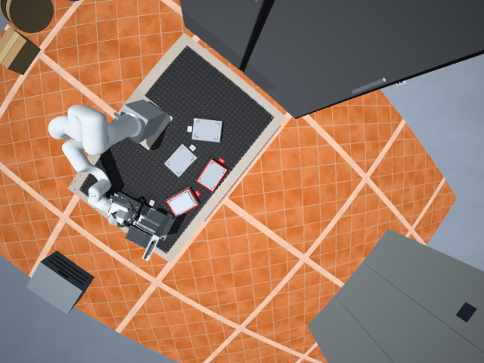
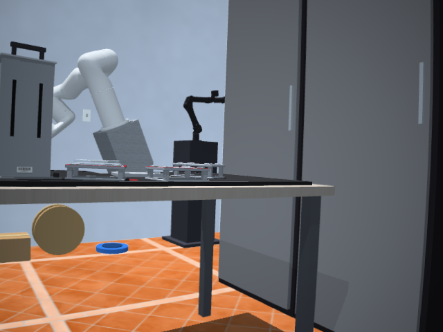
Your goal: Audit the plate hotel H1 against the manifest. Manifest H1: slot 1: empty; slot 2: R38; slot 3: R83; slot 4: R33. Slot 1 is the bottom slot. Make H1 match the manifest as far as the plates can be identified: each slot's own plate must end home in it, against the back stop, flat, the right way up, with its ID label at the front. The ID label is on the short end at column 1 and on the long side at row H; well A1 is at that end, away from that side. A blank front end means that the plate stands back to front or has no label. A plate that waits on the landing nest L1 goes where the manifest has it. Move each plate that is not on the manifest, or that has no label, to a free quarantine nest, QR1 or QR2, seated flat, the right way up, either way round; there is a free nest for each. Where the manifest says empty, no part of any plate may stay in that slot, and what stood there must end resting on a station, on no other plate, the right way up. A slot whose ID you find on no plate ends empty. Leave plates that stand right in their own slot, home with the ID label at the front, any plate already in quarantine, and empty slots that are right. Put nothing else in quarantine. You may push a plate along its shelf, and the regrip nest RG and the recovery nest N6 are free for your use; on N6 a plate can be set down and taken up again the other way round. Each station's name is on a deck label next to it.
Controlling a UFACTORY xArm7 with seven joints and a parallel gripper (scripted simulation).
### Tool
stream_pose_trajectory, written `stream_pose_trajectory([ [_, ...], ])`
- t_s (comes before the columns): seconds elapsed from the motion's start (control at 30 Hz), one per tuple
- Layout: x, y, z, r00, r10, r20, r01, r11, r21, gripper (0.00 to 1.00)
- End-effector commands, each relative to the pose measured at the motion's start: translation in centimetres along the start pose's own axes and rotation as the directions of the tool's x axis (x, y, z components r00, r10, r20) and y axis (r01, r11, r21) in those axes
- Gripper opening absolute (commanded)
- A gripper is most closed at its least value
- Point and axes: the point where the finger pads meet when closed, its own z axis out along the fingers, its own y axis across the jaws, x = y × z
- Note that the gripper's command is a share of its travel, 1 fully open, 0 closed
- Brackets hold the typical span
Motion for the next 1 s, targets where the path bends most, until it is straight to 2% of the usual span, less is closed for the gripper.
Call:
stream_pose_trajectory([
  [0.0,0.2,0.0,0.3,1.0,-0.003,-0.001,0.003,1.0,0.001,1.0],
  [0.97,0.2,0.0,2.0,1.0,-0.003,-0.001,0.003,1.0,0.001,1.0],
])
